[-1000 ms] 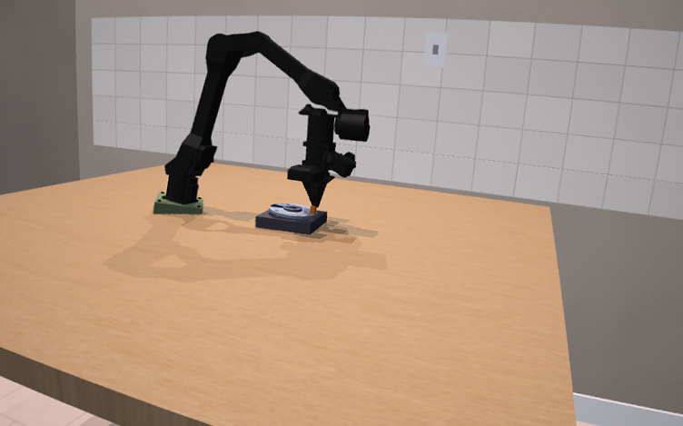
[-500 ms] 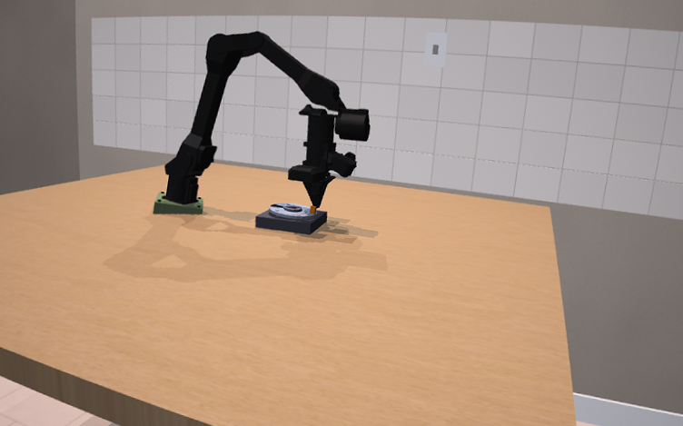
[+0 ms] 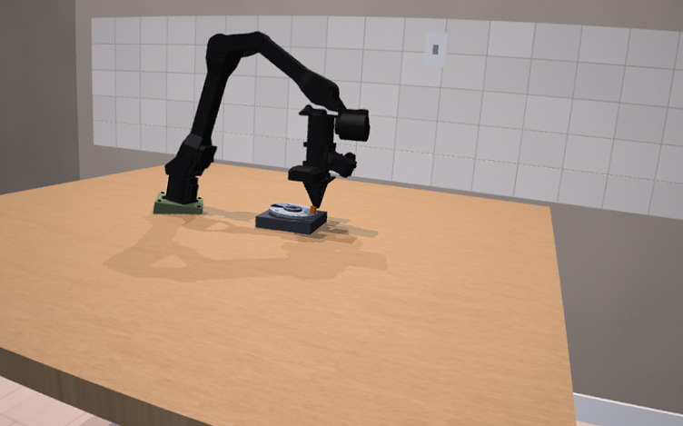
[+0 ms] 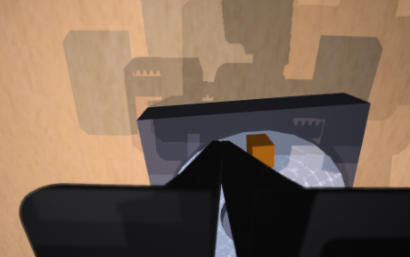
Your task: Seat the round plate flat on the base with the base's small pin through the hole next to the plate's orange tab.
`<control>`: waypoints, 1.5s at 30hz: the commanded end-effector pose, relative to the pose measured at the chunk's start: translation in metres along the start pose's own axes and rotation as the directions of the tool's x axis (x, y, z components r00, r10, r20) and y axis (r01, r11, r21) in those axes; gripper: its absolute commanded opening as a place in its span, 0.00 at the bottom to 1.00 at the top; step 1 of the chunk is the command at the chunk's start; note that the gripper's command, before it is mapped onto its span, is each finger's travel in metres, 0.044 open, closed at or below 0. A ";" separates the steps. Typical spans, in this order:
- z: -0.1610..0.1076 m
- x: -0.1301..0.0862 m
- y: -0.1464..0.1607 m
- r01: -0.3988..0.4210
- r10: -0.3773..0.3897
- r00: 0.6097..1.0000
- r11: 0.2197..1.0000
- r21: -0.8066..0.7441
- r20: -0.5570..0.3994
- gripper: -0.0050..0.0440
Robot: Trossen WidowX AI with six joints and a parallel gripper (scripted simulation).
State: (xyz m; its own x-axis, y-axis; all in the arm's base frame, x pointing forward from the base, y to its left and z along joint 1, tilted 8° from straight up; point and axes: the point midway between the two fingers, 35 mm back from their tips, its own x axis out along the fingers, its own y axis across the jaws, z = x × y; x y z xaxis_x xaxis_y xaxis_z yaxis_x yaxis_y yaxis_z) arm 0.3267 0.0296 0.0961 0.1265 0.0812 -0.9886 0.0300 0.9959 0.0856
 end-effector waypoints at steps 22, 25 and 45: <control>0.008 -0.002 -0.010 -0.002 0.002 1.000 1.000 -0.003 0.011 0.00; 0.008 -0.002 -0.012 0.000 0.000 1.000 1.000 -0.003 0.011 0.00; 0.008 0.000 -0.025 0.002 -0.002 1.000 1.000 -0.002 0.005 0.00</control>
State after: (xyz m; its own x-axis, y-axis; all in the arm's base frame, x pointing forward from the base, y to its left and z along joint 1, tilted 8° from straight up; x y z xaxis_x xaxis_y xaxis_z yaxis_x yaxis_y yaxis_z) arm 0.3314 0.0099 0.0954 0.1287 0.0861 -0.9879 0.0230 0.9957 0.0898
